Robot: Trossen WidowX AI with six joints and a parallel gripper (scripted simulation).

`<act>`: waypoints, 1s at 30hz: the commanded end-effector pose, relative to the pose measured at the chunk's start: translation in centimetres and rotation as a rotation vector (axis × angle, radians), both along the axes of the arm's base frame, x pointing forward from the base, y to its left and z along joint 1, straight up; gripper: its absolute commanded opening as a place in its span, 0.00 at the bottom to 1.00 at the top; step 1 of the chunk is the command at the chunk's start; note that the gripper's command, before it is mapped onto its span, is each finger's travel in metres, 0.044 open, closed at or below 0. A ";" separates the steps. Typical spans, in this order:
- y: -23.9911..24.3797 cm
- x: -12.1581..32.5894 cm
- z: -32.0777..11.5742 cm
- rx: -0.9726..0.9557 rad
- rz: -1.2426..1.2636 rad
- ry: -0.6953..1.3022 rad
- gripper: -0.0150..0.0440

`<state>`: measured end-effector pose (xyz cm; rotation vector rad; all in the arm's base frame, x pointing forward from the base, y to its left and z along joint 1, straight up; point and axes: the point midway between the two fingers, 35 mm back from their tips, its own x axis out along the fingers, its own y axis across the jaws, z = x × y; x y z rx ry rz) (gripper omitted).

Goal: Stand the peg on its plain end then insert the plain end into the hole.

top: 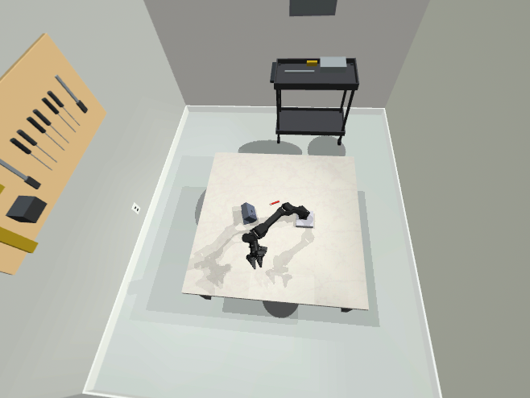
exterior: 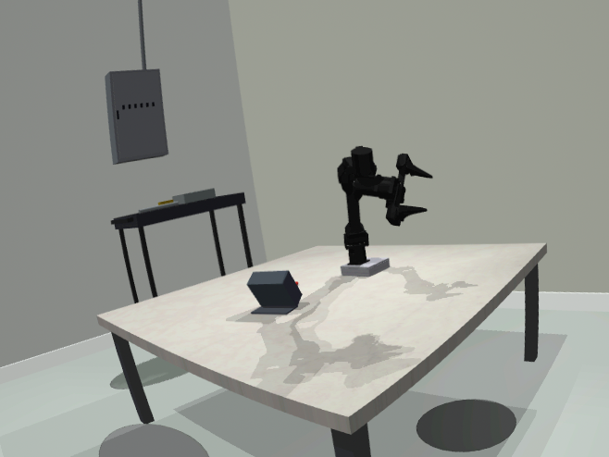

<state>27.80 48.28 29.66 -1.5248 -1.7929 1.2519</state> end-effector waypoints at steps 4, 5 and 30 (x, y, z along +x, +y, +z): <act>-1.7 2.3 -0.4 -0.072 -0.123 0.158 1.00; -2.0 2.7 -0.5 -0.082 -0.141 0.183 1.00; -9.5 10.2 -3.1 -0.234 -0.602 0.796 1.00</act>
